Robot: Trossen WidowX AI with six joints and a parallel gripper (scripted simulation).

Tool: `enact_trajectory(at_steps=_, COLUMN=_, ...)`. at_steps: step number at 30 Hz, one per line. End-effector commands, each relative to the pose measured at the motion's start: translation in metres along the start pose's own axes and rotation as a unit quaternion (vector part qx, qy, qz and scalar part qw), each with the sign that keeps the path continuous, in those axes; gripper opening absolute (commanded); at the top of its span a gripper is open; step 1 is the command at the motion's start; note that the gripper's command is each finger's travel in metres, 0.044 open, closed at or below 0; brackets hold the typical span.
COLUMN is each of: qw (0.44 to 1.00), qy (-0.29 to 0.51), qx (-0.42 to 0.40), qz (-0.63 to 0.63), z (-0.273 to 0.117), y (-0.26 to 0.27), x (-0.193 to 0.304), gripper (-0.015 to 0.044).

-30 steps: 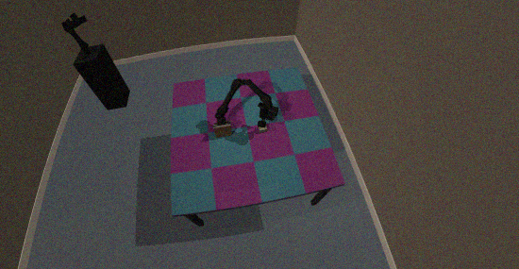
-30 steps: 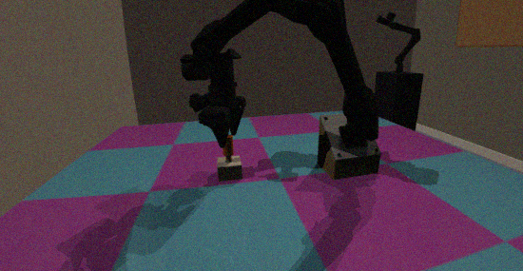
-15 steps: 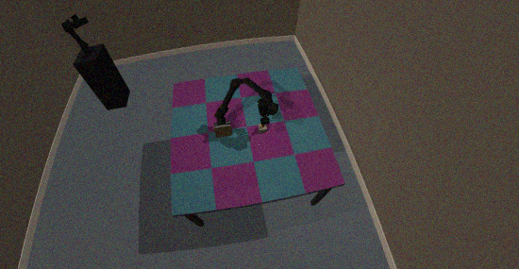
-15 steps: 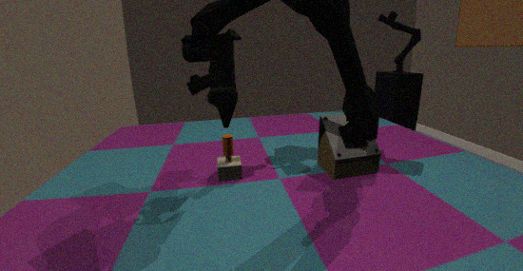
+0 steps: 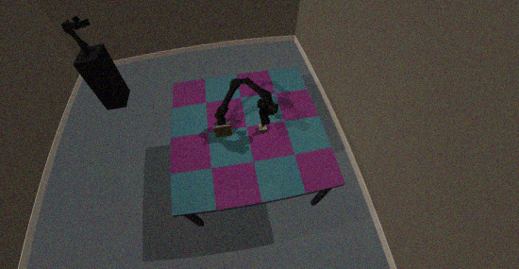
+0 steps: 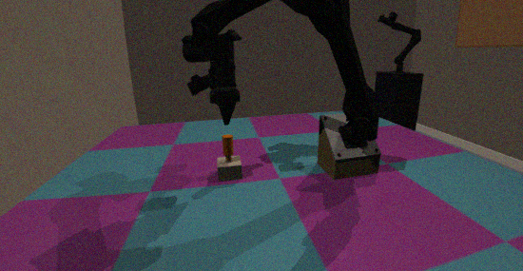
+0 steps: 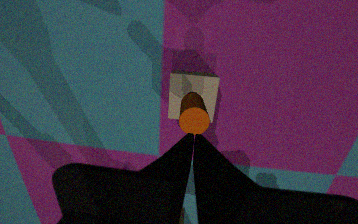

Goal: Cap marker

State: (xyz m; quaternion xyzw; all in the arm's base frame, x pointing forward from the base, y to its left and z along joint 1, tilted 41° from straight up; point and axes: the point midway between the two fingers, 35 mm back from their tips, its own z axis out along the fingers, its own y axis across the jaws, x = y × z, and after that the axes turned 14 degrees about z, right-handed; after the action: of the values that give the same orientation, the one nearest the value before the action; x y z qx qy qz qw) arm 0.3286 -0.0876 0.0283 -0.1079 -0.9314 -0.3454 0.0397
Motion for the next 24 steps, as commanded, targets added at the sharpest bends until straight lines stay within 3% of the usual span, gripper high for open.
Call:
enact_trajectory(at_steps=1, qw=1.0, qy=0.0, qx=0.0, qz=-0.002, z=0.0, y=0.0, x=0.0, gripper=0.0)
enact_trajectory(at_steps=24, qw=1.0, qy=0.0, qx=0.0, qz=-0.002, z=0.031, y=0.0, x=0.0, gripper=0.0)
